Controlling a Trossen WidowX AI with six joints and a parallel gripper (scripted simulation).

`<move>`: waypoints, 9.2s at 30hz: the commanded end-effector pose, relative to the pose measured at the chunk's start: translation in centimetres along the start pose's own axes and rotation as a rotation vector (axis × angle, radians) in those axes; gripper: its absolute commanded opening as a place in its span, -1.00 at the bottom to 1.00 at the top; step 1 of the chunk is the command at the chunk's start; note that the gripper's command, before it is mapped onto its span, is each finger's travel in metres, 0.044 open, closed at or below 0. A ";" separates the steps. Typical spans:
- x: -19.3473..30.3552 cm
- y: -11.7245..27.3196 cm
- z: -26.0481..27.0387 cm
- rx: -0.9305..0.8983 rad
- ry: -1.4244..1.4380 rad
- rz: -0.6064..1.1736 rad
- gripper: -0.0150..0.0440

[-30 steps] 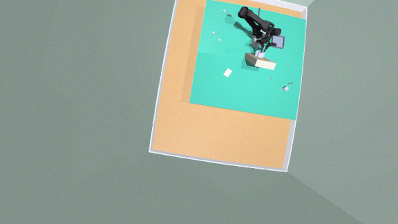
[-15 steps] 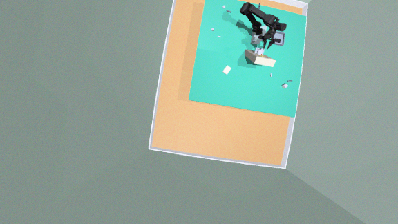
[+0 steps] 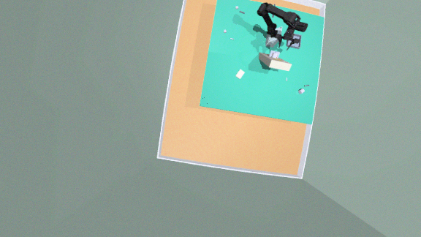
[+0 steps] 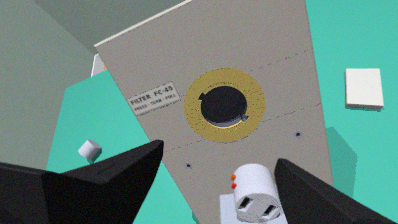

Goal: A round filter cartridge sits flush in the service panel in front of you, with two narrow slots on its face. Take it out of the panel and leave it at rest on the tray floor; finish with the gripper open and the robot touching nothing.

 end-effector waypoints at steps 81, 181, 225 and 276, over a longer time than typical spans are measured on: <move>2.3 -0.7 -1.4 0.100 0.483 0.281 -0.49; 43.3 3.5 3.1 -1.058 1.802 0.559 -0.49; 41.3 5.7 4.3 -1.062 1.800 0.555 1.00; 41.3 5.7 4.3 -1.062 1.800 0.555 1.00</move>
Point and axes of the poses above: the point midway between the two fingers, 35 mm back from their tips, its own y axis back along the fingers, its own z axis across the jaws, x = y × z, the point moved 4 cm from there along y, back along the fingers, and after that the axes turned 2 degrees about -y, right-handed, at the moved point
